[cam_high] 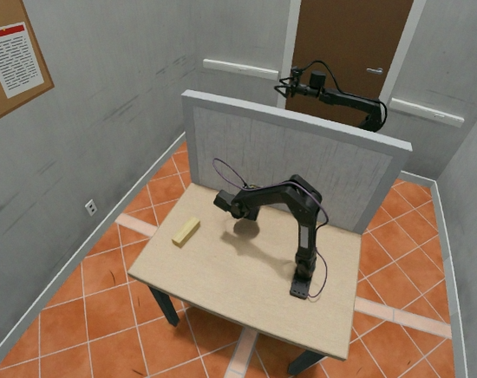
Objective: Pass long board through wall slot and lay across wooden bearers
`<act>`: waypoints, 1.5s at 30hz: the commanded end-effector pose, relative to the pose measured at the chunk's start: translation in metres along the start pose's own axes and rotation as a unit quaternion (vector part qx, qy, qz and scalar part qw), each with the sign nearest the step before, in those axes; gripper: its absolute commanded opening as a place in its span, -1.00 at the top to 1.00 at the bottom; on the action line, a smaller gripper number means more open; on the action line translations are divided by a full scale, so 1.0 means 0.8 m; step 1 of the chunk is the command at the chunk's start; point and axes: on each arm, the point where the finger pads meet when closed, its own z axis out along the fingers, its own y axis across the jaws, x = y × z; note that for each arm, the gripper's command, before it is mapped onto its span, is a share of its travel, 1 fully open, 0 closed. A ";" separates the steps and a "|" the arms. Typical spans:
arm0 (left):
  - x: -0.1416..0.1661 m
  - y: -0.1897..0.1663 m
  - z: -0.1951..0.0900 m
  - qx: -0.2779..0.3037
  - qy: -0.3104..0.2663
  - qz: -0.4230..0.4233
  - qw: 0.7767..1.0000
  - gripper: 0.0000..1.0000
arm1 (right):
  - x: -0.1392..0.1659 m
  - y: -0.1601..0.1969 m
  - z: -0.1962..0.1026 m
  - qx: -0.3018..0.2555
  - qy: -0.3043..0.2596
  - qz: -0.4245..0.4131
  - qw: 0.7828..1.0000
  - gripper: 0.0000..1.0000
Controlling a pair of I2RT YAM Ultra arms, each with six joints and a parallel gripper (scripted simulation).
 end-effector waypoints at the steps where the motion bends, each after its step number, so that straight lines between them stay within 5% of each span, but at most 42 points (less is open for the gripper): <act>1: -0.014 0.002 -0.001 -0.009 -0.012 0.013 1.000 -0.53 | -0.032 0.006 0.000 -0.009 -0.032 0.001 0.999 -1.00; 9: -0.007 0.004 -0.007 -0.015 -0.012 0.009 1.000 -0.53 | -0.032 0.006 0.000 -0.009 -0.032 0.001 0.999 -1.00; 10: -0.008 0.001 -0.004 -0.011 -0.012 0.008 1.000 1.00 | -0.032 0.006 0.000 -0.009 -0.032 0.001 0.999 -1.00; 45: -0.053 0.019 0.027 -0.016 -0.018 0.019 1.000 1.00 | -0.032 0.006 0.000 -0.009 -0.032 0.001 0.999 -1.00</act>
